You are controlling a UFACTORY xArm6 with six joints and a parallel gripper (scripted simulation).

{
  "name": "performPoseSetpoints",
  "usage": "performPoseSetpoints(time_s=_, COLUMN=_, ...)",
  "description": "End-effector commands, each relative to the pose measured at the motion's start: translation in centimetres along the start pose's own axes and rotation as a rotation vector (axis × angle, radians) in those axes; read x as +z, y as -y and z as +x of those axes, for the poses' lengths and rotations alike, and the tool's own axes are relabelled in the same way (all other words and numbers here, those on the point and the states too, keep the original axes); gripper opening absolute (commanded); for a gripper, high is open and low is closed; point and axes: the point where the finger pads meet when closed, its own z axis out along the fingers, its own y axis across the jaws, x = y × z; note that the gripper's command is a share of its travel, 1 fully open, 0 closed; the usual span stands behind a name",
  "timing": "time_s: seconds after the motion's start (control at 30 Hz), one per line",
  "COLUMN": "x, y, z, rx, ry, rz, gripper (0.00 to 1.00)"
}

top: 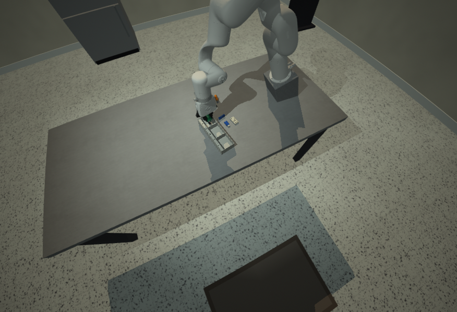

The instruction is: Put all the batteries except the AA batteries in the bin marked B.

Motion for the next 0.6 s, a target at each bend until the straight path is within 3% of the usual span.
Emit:
performPoseSetpoints(time_s=0.0, x=0.6, y=0.2, z=0.0, rx=0.0, ry=0.0, rz=0.004, gripper=0.0)
performPoseSetpoints(time_s=0.3, x=2.3, y=0.2, z=0.0, rx=0.0, ry=0.0, rz=0.003, gripper=0.0)
performPoseSetpoints(time_s=0.57, x=2.3, y=0.2, z=0.0, rx=0.0, ry=0.0, rz=0.003, gripper=0.0)
